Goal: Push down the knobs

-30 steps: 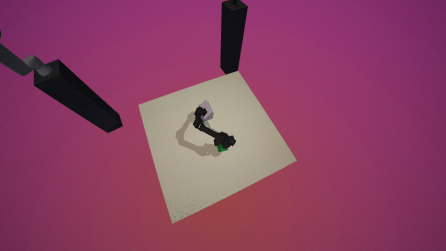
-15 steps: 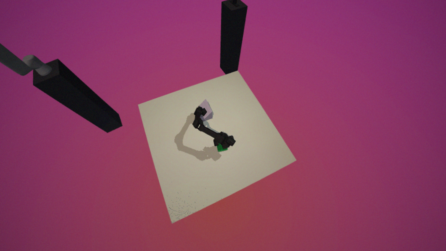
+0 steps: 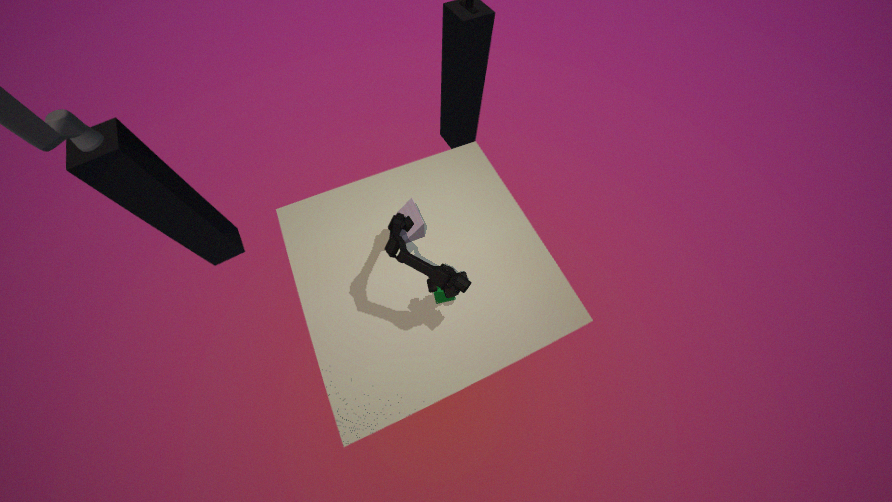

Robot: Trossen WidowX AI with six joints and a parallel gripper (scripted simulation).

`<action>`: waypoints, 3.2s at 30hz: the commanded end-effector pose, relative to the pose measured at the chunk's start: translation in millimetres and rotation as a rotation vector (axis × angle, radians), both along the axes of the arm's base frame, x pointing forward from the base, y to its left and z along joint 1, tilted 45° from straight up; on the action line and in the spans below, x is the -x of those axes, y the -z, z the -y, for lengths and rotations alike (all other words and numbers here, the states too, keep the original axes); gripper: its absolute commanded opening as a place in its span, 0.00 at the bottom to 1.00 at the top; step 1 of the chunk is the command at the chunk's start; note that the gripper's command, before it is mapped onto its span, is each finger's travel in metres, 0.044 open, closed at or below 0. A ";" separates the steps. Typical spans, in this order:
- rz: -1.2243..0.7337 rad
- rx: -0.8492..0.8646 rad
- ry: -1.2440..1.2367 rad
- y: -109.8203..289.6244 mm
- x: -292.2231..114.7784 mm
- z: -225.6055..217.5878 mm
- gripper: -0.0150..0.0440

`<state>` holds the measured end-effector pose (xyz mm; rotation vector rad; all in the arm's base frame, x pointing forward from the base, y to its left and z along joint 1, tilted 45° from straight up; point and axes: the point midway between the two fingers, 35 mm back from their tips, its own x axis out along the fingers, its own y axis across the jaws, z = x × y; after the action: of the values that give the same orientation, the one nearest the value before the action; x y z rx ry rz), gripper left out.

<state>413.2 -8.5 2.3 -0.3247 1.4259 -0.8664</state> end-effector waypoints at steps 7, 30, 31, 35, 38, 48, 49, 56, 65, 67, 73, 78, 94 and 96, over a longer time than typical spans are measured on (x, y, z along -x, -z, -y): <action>-0.003 0.003 -0.004 0.4 0.2 0.7 0.25; -0.003 0.003 -0.004 3.0 0.6 3.3 0.25; -0.003 0.003 -0.004 3.0 0.6 3.3 0.25; -0.003 0.003 -0.004 3.5 0.6 3.8 0.25; -0.003 0.003 -0.004 5.0 0.8 5.2 0.25; -0.003 0.003 -0.004 5.7 0.9 5.9 0.25; -0.003 0.003 -0.004 5.8 0.9 6.0 0.25; -0.003 0.003 -0.004 8.4 1.2 8.5 0.25; -0.003 0.003 -0.004 8.8 1.3 9.0 0.25; -0.003 0.003 -0.004 9.7 1.4 9.8 0.25; -0.003 0.003 -0.004 11.0 1.5 11.1 0.25; -0.003 0.003 -0.004 11.0 1.5 11.1 0.25; -0.003 0.004 -0.004 13.8 1.9 13.9 0.25; -0.003 0.004 -0.004 14.5 1.9 14.5 0.25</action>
<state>410.9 -11.1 -4.0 -0.3398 1.4193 -0.8465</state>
